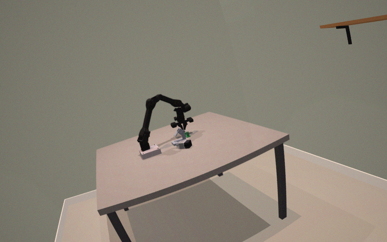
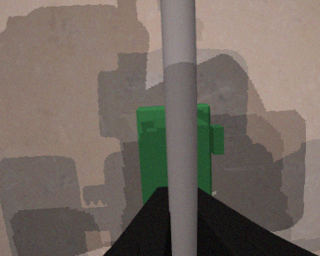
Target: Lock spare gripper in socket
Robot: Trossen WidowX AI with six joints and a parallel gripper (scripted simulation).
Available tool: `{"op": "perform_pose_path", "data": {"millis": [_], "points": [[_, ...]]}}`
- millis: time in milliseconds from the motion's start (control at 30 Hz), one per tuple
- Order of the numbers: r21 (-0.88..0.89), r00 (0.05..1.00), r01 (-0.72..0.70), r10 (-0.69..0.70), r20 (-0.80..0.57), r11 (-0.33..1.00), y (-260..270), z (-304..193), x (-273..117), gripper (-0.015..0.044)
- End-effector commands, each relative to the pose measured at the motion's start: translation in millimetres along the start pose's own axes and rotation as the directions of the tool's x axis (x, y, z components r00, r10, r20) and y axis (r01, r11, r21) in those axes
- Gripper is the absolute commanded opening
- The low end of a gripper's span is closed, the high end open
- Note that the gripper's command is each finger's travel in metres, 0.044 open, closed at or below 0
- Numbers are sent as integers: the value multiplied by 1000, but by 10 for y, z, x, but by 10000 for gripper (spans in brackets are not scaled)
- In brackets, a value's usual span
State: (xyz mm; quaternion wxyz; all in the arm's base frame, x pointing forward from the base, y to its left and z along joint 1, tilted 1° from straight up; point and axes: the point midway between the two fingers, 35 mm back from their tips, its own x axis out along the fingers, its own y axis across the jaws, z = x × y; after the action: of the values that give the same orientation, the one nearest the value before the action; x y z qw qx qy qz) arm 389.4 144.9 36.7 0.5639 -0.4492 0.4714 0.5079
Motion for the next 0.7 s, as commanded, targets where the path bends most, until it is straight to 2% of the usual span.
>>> {"op": "perform_pose_path", "data": {"millis": [0, 233, 667], "points": [[0, 1000, 2, -2, 1, 1000, -3, 12, -86, 0], [0, 1000, -2, 2, -1, 1000, 7, 26, -212, 0], [-1, 1000, -3, 3, -3, 1000, -7, -116, -222, 0]]}}
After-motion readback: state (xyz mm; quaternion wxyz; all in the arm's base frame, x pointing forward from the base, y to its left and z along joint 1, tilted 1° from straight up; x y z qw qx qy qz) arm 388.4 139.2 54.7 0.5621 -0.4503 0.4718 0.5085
